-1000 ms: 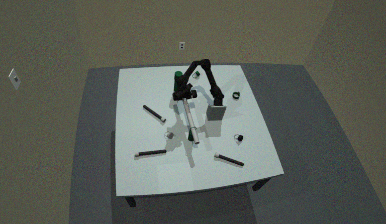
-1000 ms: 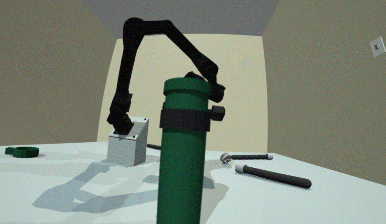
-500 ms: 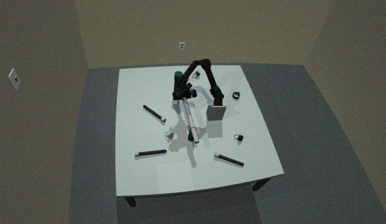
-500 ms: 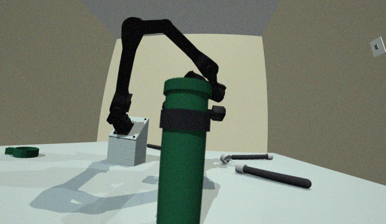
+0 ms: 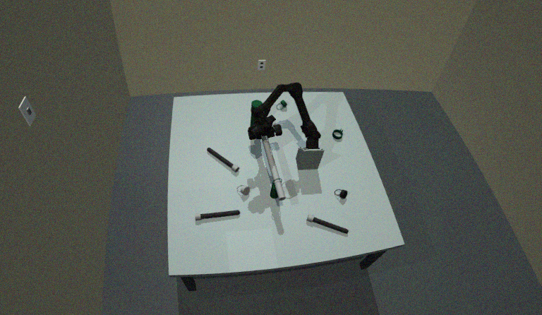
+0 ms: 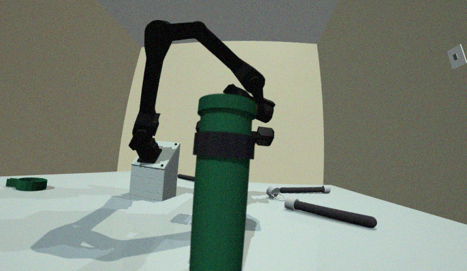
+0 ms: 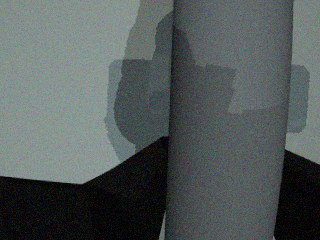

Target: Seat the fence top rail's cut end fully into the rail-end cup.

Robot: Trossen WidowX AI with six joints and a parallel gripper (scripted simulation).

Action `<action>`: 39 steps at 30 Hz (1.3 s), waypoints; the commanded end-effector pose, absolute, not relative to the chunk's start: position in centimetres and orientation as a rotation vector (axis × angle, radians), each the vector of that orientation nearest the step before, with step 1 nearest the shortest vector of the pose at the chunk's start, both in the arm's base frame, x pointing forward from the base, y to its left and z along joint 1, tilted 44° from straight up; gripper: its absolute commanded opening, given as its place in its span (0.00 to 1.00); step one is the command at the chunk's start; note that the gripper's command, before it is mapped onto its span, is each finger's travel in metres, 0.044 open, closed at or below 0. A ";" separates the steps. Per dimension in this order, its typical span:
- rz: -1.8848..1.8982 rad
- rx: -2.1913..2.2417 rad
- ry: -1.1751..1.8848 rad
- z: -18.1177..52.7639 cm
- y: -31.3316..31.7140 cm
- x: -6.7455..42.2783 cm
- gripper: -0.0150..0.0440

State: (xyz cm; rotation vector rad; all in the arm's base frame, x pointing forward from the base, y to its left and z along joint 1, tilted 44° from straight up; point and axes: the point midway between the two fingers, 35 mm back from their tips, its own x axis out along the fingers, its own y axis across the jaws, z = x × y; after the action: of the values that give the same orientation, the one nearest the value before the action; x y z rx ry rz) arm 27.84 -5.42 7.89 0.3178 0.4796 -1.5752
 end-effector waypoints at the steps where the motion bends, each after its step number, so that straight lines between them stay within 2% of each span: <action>1: -1.563 0.317 0.467 8.6 -5.5 28.2 0.25; 35: -1.578 0.317 0.482 9.1 -6.4 28.0 0.25; 39: -1.578 0.317 0.482 9.1 -6.4 28.0 0.43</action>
State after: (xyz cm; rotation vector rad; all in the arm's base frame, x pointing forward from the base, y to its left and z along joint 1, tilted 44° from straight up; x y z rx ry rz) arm 27.97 -6.49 9.06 0.3161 0.4842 -1.5799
